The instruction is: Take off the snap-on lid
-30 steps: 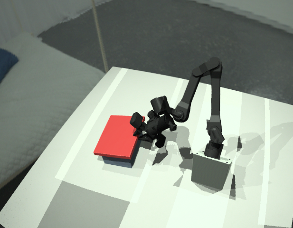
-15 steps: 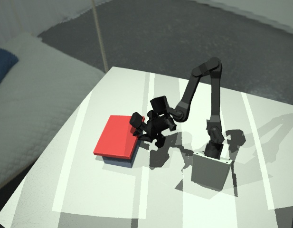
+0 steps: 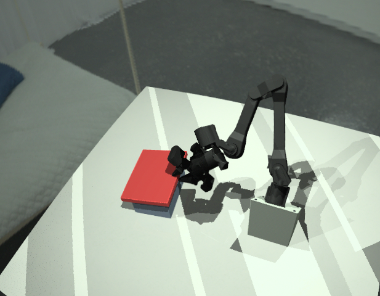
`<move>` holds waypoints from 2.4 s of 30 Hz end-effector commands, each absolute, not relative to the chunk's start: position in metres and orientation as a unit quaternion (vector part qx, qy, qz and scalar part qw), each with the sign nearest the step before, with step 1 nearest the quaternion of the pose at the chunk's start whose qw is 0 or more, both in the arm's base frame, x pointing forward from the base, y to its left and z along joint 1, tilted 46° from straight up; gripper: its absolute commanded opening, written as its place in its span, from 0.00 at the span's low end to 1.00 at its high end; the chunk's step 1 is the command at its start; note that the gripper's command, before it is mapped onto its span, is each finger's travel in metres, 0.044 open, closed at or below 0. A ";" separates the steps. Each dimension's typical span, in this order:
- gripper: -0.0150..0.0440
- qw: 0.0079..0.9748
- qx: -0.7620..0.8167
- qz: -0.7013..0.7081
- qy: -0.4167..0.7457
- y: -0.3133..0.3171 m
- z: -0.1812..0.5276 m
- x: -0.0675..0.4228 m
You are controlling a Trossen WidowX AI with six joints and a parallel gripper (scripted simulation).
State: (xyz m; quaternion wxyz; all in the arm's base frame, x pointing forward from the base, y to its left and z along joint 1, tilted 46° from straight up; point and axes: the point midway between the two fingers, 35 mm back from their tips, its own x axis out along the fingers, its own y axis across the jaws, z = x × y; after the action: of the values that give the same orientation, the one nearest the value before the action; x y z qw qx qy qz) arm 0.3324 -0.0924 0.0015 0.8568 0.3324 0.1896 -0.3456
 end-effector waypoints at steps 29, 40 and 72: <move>0.25 0.856 0.332 -0.346 0.190 -0.074 0.019 0.339; 0.25 0.856 0.333 -0.346 0.190 -0.064 0.028 0.345; 0.25 0.856 0.334 -0.346 0.189 -0.034 0.054 0.377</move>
State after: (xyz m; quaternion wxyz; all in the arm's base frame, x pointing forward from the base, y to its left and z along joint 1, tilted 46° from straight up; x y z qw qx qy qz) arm 0.3695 -0.0402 0.0487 0.8547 0.3318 0.1927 -0.3497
